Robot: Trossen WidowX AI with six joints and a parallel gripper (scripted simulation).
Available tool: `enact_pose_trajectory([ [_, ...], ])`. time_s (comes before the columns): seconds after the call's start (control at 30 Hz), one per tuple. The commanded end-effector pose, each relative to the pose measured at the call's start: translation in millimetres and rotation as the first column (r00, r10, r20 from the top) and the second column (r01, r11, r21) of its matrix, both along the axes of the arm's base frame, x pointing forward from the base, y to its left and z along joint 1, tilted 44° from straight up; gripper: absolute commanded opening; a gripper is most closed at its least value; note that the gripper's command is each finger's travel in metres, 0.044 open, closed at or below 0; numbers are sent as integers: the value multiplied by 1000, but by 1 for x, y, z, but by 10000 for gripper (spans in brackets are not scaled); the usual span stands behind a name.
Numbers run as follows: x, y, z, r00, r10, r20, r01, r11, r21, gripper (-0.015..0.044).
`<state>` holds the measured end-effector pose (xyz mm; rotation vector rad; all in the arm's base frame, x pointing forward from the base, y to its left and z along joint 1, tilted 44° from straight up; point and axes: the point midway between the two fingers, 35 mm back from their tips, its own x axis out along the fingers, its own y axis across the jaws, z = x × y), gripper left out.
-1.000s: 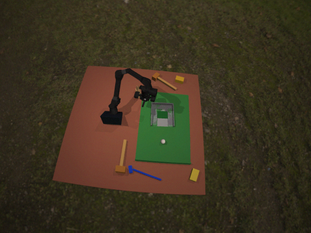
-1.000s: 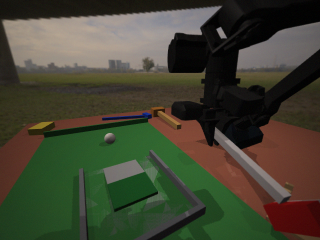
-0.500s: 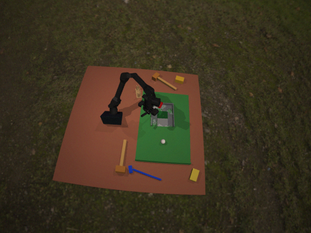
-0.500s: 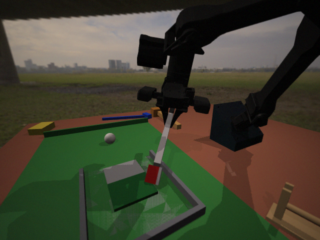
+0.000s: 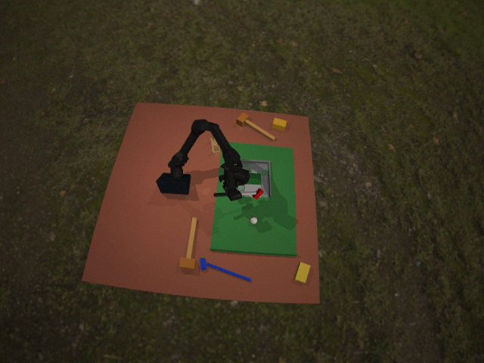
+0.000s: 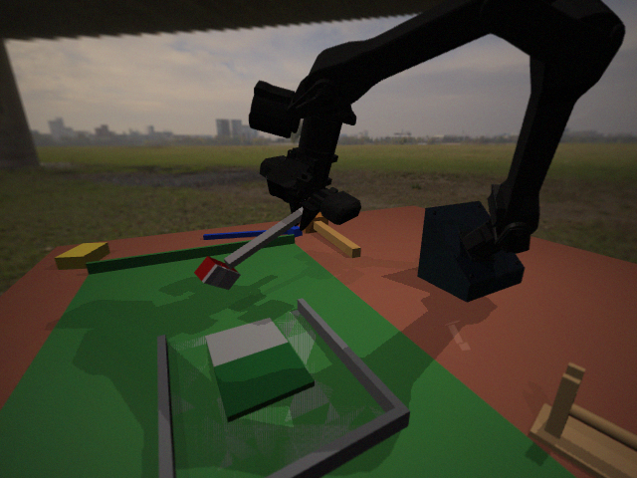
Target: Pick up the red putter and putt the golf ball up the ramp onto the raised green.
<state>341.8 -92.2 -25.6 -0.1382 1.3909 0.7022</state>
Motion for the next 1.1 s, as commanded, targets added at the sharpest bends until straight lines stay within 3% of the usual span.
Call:
enact_pose_trajectory([
  [0.0, 1, -21, -16, 995, -99, -31, 97, 994, -47, 0],
  [0.33, -6, -72, -65, 930, -352, -104, 333, 928, -166, 0],
  [0.77, -7, -63, -109, 929, -356, -104, 337, 927, -167, 0],
  [1.07, -6, -61, -117, 929, -356, -104, 337, 927, -167, 0],
])
